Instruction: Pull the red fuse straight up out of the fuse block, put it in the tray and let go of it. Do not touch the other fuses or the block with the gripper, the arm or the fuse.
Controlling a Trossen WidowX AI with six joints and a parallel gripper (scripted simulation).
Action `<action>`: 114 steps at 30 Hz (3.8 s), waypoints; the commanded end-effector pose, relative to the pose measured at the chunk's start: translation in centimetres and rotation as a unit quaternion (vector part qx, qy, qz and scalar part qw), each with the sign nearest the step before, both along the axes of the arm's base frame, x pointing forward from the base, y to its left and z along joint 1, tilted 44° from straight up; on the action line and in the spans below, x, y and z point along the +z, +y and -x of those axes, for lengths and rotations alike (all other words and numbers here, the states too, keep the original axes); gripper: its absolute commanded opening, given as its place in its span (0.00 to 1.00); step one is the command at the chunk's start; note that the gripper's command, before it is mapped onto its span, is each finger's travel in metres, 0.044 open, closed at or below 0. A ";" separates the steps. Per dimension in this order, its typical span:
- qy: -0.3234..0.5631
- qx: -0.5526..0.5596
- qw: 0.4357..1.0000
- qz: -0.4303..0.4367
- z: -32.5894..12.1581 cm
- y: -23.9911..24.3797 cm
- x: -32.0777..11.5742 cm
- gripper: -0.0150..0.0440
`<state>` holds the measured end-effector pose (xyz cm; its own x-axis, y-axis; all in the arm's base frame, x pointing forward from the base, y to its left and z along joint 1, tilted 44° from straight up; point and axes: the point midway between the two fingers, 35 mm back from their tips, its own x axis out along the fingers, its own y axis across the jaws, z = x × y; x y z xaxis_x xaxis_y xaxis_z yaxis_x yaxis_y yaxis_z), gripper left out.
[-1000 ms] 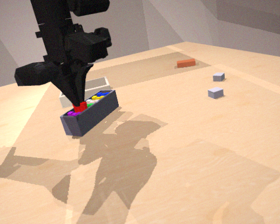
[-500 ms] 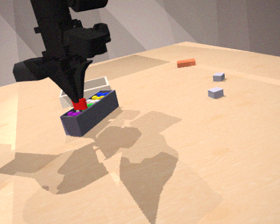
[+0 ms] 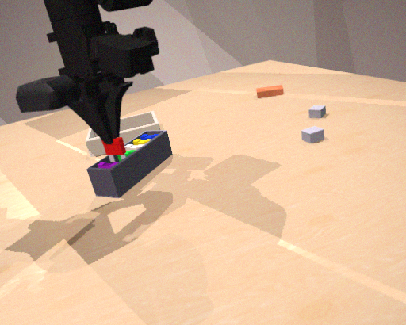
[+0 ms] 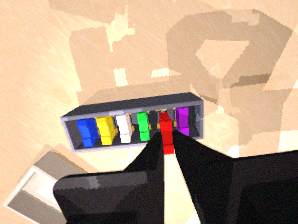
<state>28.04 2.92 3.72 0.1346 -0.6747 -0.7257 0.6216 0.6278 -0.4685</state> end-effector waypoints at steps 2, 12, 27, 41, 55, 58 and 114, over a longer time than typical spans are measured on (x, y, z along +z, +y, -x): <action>-0.001 -0.001 1.000 -0.003 0.0 0.3 0.2 0.25; -0.001 0.000 1.000 -0.002 0.1 0.6 0.6 0.25; -0.001 0.000 1.000 -0.002 0.3 1.6 1.6 0.25; -0.001 0.001 1.000 -0.005 -0.2 4.1 1.3 0.25; -0.001 0.002 1.000 -0.011 -1.3 9.8 -3.0 0.25; -0.001 0.001 1.000 -0.011 -1.4 11.0 -4.0 0.25; -0.003 -0.003 1.000 -0.011 -0.6 14.9 -13.6 0.65</action>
<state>28.65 17.79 -9.91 0.1352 -0.6598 -0.7392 0.6274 0.6344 -0.4515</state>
